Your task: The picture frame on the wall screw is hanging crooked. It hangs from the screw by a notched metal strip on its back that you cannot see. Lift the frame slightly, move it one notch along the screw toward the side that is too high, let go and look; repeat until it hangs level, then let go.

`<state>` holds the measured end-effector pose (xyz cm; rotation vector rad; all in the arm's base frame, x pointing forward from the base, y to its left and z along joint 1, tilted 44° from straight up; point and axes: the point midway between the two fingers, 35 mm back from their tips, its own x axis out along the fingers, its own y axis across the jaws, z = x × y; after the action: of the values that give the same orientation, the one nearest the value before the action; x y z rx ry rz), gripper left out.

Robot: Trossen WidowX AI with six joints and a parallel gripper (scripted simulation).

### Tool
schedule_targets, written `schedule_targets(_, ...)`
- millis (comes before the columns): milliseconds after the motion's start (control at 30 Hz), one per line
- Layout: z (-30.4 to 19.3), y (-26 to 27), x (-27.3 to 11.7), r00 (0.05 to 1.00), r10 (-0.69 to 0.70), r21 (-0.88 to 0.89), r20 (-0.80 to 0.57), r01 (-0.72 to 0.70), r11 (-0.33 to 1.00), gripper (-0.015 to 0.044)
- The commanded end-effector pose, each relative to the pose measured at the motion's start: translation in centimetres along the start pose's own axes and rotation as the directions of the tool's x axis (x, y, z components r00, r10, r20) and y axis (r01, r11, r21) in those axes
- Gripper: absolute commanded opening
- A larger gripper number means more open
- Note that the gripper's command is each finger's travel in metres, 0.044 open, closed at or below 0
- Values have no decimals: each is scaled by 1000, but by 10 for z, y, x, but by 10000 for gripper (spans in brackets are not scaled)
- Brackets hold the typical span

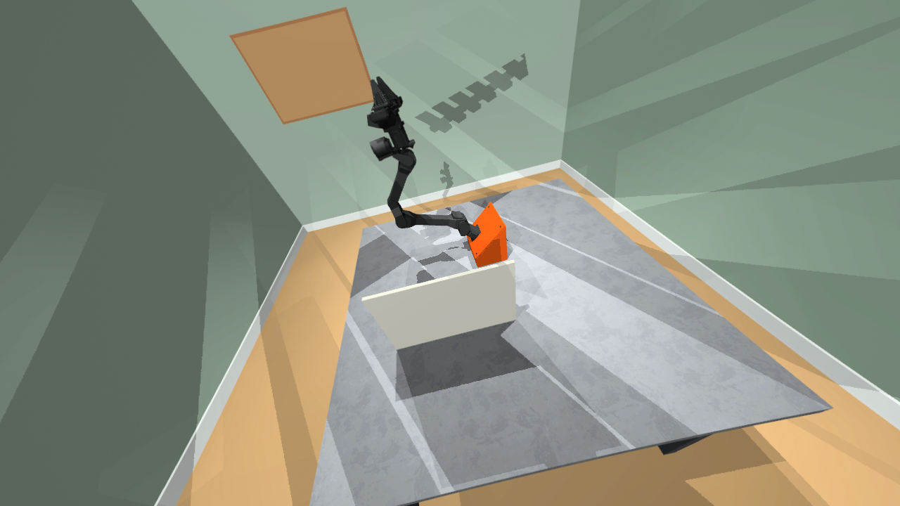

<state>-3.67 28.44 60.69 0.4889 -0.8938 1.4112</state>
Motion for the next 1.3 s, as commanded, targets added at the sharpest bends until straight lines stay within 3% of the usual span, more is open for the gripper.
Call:
schedule_targets(0,-16,-45,-24,995,-45,-22,-90,43,999,260)
schedule_targets(333,-40,-134,-101,924,-239,-61,-300,232,971,260)
schedule_targets(667,-40,-190,-200,754,-497,-71,-429,520,851,260)
schedule_targets(933,-33,-211,-286,553,-699,-53,-454,766,640,260)
schedule_targets(1267,-23,-210,-392,250,-888,60,-387,967,247,260)
